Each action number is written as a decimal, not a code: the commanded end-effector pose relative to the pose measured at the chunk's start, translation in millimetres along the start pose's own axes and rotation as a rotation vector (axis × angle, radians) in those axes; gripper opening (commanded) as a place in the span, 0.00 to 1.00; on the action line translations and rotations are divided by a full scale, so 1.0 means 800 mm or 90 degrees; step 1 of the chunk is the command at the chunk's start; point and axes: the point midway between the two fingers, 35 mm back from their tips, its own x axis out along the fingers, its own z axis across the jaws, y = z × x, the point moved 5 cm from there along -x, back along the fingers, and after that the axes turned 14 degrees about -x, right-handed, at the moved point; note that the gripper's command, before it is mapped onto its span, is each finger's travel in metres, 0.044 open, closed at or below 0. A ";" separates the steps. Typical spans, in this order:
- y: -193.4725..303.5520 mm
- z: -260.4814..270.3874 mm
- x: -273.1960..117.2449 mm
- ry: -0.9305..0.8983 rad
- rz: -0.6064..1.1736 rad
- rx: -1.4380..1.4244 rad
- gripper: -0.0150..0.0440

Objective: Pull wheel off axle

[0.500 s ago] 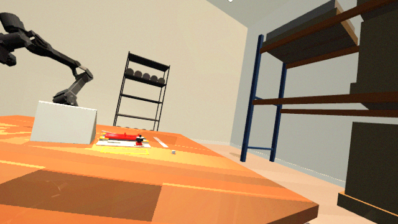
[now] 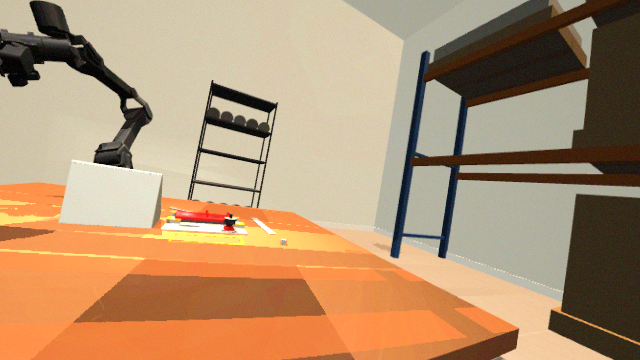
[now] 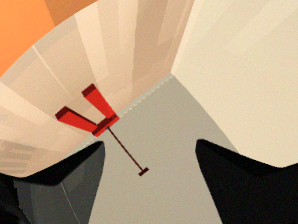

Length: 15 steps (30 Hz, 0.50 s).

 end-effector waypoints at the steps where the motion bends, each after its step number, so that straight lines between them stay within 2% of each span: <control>1: -0.013 -0.035 -0.020 0.063 -0.015 0.012 0.76; 15: -0.070 -0.116 -0.115 0.258 -0.096 -0.033 0.76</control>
